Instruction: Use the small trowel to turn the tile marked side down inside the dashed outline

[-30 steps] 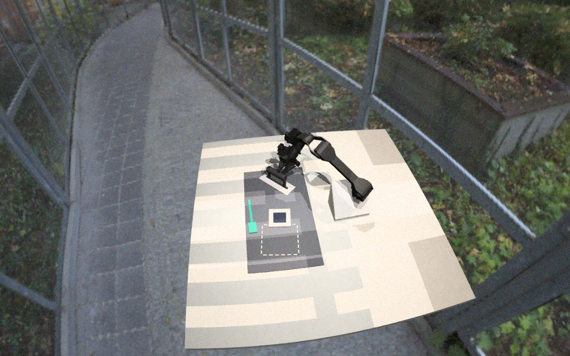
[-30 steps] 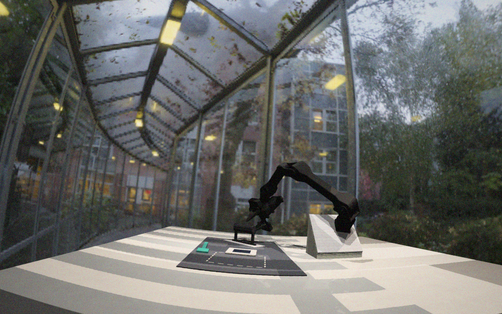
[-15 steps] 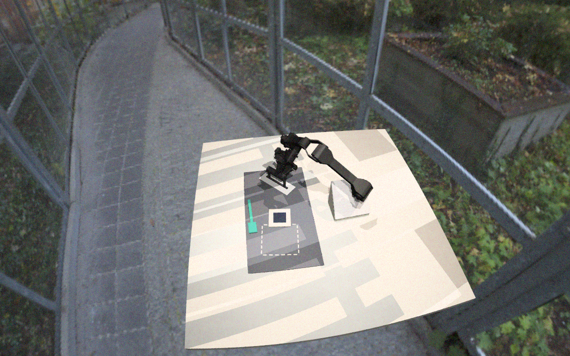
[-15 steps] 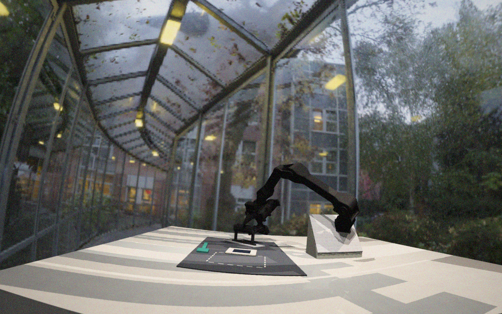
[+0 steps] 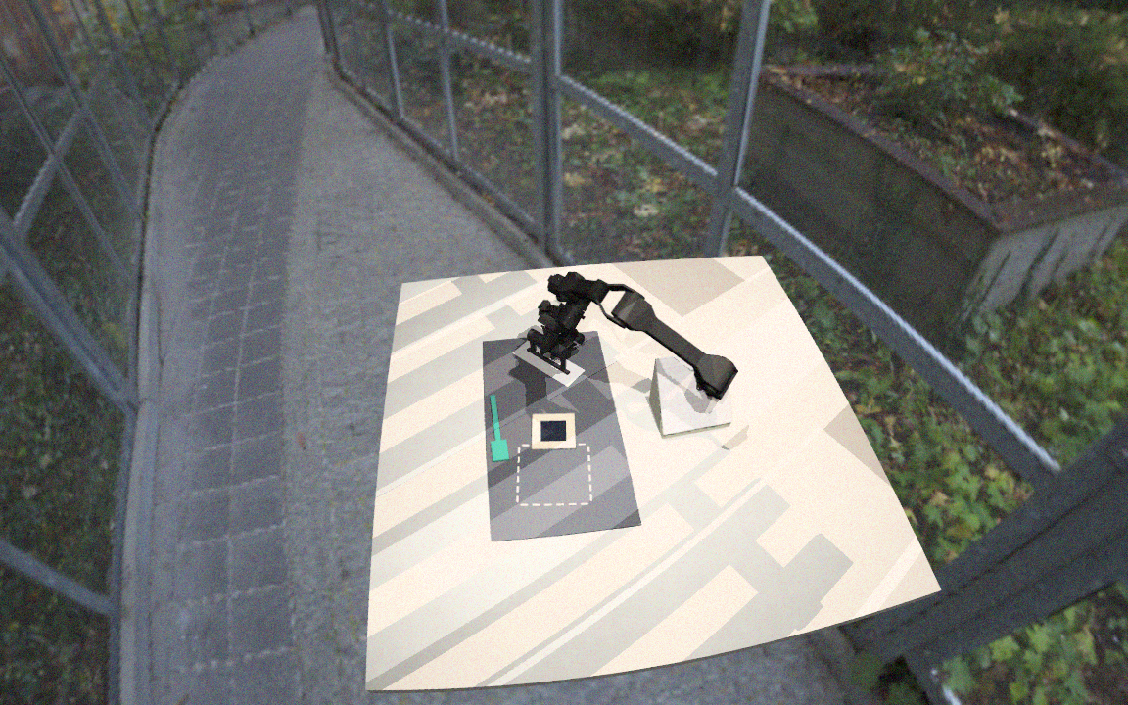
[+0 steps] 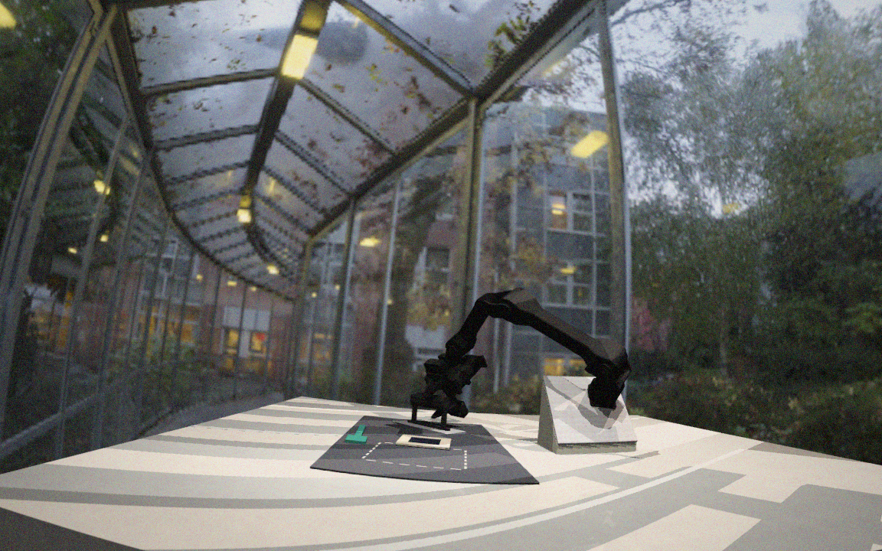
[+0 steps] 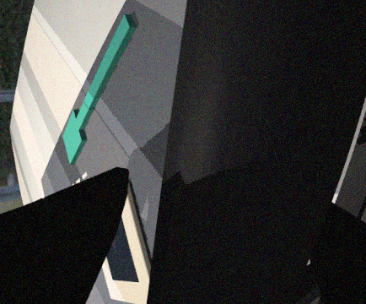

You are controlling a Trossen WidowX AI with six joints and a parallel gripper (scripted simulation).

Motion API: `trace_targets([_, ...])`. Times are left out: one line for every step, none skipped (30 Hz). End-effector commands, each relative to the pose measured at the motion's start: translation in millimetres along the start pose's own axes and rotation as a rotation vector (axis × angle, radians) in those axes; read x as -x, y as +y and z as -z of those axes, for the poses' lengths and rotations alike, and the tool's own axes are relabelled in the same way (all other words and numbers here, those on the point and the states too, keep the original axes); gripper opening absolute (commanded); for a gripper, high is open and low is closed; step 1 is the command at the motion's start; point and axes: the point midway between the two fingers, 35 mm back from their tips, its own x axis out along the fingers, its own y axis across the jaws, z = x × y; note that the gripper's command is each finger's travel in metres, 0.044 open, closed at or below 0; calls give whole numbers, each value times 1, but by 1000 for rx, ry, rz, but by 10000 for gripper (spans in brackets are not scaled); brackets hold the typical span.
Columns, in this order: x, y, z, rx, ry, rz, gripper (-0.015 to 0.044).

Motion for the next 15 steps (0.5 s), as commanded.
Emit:
trace_targets([-3, -1, 2, -9, 6, -3, 247])
trace_targets([-3, -1, 2, -9, 6, -3, 221])
trace_targets([-3, -1, 2, -9, 6, -3, 195])
trace_targets([-3, -1, 2, -9, 6, -3, 169])
trace_targets([-3, -1, 2, -9, 6, -3, 162])
trace_targets([-3, -1, 2, -9, 6, -3, 155])
trace_targets([-3, -1, 2, -9, 6, -3, 149])
trace_targets([-3, -1, 2, -9, 6, -3, 142])
trace_targets([-3, -1, 2, -9, 6, -3, 135])
trace_targets([-3, -1, 2, -9, 6, -3, 129])
trace_targets([-3, -1, 2, -9, 6, -3, 122])
trace_targets([-3, -1, 2, -9, 6, -3, 115])
trace_targets([-3, -1, 2, -9, 6, -3, 109])
trace_targets([-3, -1, 2, -9, 6, -3, 102])
trace_targets([-3, -1, 2, -9, 6, -3, 95])
